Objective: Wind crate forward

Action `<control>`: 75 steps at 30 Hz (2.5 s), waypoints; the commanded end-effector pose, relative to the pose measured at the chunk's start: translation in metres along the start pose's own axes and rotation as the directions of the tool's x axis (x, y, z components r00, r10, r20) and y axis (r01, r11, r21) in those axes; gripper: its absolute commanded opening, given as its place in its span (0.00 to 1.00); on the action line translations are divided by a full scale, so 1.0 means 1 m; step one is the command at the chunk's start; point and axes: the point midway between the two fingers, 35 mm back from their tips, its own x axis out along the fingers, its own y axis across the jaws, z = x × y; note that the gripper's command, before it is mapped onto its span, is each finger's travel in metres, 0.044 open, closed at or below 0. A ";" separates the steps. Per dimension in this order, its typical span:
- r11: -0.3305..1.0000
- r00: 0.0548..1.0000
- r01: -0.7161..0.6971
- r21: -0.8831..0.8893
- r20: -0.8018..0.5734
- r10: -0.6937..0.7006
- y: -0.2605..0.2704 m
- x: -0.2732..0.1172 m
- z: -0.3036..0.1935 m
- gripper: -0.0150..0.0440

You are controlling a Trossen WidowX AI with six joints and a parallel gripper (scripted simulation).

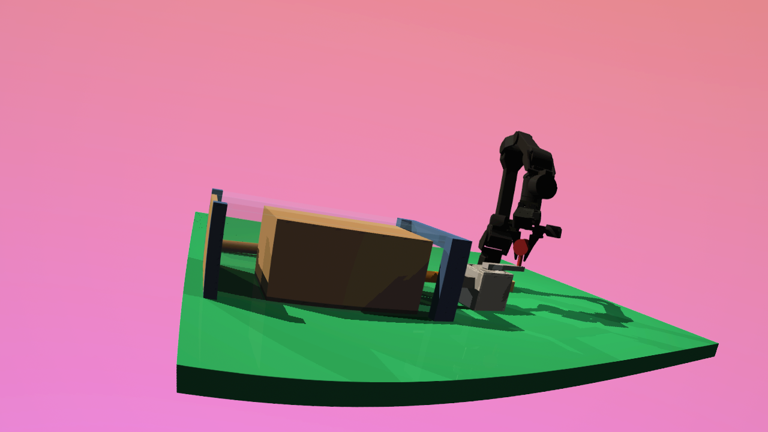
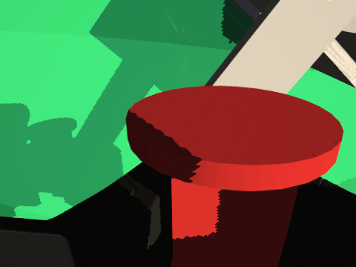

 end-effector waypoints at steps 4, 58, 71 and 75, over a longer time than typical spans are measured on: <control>1.000 1.000 0.027 0.013 -0.015 -0.026 -0.029 0.000 -0.013 0.25; 0.999 0.999 0.035 0.012 -0.014 -0.035 -0.111 -0.002 0.000 0.25; 0.999 0.999 0.036 0.012 -0.013 -0.036 -0.128 -0.003 0.013 0.25; 0.999 0.999 0.037 0.012 -0.013 -0.037 -0.132 -0.003 0.018 0.25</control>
